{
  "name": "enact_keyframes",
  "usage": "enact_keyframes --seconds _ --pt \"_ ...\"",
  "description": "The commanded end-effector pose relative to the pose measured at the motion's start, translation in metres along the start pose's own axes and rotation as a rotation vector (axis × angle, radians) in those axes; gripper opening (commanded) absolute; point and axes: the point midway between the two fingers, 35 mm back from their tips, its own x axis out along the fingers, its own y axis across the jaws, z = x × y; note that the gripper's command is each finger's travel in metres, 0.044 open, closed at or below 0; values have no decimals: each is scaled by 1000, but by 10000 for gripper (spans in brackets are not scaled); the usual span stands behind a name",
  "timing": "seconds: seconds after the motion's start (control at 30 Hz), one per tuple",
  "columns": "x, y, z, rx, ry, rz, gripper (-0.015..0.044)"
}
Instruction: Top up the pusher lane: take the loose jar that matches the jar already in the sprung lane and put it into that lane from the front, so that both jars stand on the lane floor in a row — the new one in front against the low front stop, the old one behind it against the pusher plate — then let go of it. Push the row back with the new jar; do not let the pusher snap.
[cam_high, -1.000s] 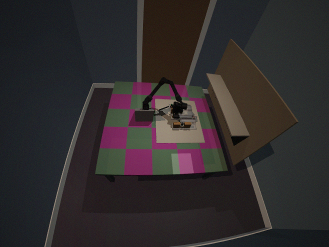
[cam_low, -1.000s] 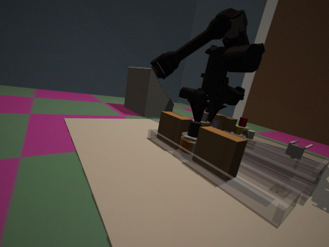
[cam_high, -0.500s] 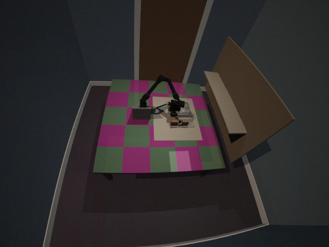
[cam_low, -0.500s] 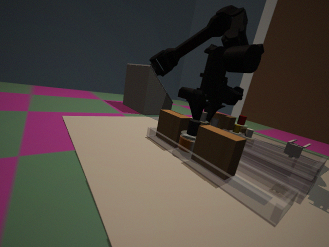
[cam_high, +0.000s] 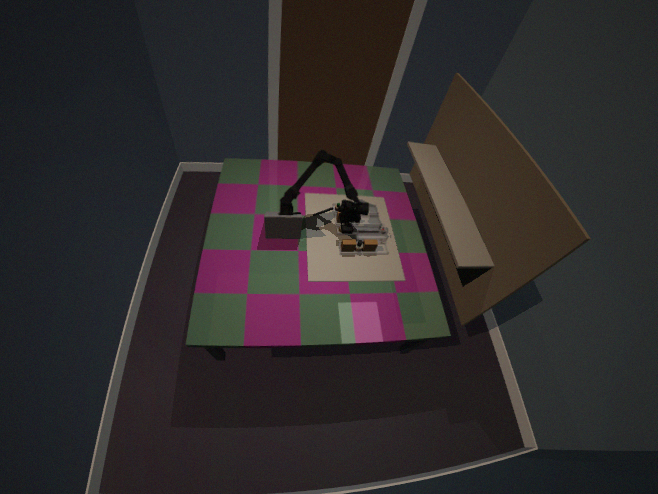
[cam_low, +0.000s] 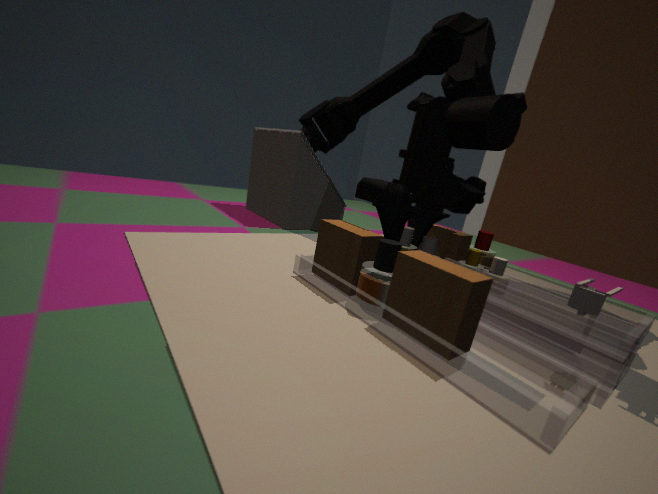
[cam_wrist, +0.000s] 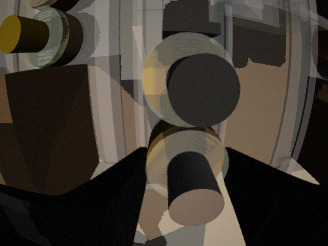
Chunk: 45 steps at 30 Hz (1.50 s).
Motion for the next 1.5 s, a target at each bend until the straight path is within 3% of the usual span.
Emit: enact_keyframes --seconds 0.0,1.47 --pt "2 2 3 -10 -9 5 0" --pt "4 2 -3 -10 -9 6 0"
